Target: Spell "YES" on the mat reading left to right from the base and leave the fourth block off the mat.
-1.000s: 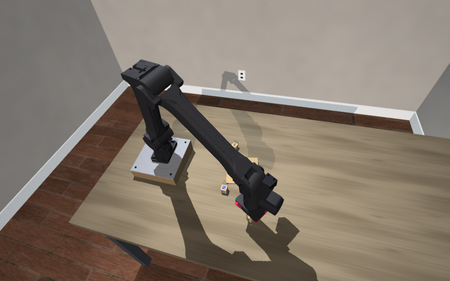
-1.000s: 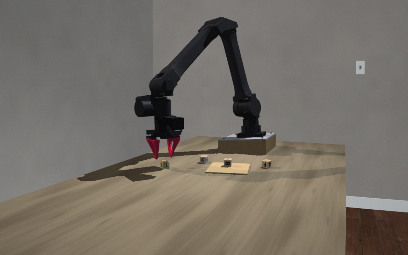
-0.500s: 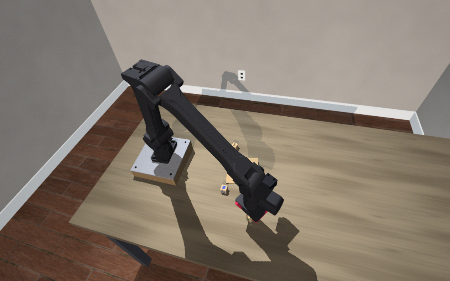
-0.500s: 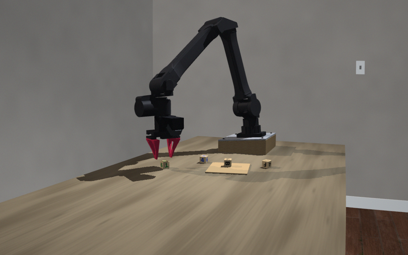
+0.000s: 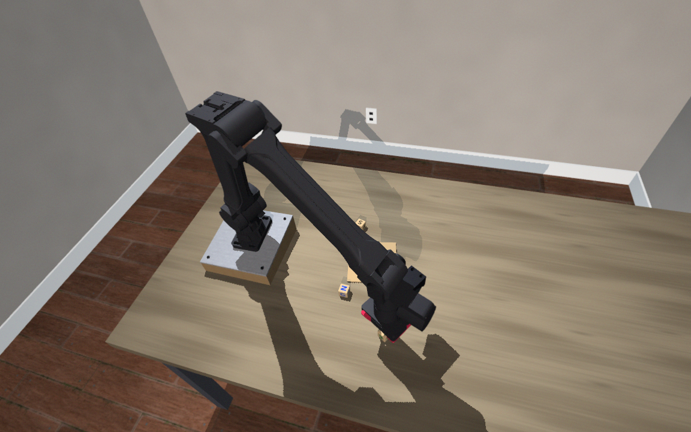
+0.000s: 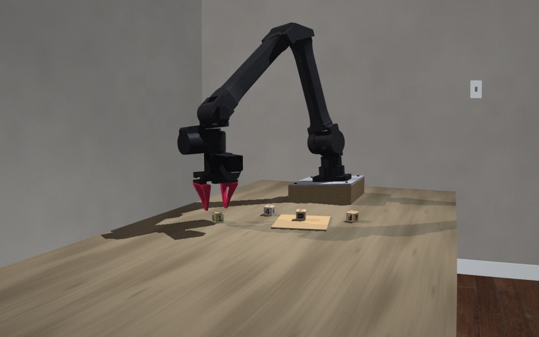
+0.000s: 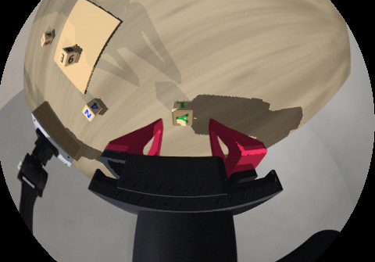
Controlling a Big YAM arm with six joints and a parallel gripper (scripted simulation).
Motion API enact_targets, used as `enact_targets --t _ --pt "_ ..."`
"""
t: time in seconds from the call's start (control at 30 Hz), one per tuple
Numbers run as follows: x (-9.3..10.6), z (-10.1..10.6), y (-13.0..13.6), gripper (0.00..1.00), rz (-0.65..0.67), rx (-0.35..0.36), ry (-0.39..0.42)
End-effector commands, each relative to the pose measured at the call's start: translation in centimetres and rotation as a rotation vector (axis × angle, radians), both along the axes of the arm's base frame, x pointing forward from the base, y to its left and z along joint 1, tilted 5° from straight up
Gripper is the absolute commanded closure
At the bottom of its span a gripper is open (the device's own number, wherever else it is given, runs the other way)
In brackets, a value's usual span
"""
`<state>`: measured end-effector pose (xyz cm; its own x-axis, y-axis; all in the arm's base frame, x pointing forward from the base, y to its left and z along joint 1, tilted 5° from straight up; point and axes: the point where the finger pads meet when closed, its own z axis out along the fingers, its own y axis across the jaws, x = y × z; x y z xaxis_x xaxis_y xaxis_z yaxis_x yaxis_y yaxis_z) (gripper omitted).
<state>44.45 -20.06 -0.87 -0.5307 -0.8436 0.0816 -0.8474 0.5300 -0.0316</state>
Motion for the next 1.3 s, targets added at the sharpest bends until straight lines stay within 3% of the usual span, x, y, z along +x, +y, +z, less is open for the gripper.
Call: enact_targets --t 0.0,0.2,1.27 --pt "0.1 0.3 -0.4 0.41 0.003 -0.003 -0.02" --pt "0.2 1.0 -0.4 0.41 0.004 -0.009 -0.033" --pt "-0.2 -0.2 -0.3 0.41 0.004 0.0 -0.013"
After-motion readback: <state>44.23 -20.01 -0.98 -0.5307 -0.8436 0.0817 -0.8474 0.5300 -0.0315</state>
